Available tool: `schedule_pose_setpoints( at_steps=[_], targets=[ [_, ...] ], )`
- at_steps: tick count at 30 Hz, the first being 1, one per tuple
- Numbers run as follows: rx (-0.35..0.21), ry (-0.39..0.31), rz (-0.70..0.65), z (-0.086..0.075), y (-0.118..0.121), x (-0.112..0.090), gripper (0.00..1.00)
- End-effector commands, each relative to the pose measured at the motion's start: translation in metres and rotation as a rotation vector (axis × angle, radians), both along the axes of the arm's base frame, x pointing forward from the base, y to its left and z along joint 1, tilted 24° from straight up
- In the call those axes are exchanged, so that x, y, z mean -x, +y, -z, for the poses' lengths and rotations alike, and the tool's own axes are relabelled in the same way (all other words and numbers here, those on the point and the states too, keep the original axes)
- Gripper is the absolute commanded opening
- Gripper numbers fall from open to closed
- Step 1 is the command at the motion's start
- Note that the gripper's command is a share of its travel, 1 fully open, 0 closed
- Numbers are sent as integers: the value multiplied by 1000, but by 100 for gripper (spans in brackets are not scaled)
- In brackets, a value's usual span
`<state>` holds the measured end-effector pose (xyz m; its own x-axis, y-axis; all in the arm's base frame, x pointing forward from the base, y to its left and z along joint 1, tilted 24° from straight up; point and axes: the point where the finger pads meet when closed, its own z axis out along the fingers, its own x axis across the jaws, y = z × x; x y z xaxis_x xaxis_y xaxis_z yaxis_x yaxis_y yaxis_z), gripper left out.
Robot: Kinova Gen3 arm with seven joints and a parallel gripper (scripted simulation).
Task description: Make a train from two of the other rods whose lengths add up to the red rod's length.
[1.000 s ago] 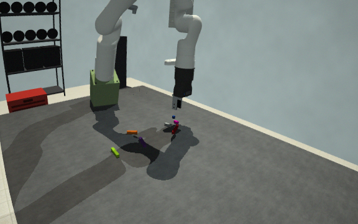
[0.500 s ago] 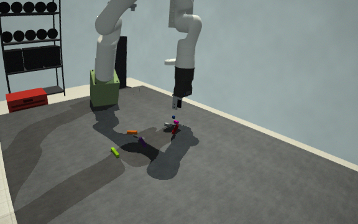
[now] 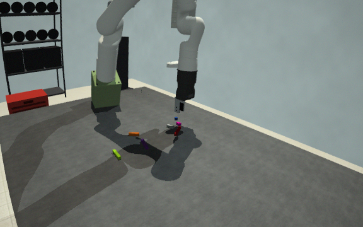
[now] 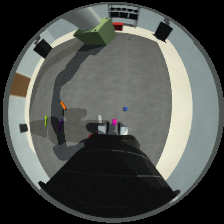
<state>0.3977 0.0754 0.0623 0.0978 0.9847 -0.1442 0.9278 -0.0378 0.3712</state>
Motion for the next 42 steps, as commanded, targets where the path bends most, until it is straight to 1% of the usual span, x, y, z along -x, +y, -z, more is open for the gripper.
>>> schedule_pose_setpoints(
  at_steps=[1,8,10,25,42],
  targets=[
    [3,1,-8,3,3,0,54],
    [3,1,-8,12,1,-3,54],
    [3,1,-8,12,1,-3,54],
    [3,1,-8,33,-3,-12,54],
    [3,1,-8,42,-4,-15,54]
  ],
)
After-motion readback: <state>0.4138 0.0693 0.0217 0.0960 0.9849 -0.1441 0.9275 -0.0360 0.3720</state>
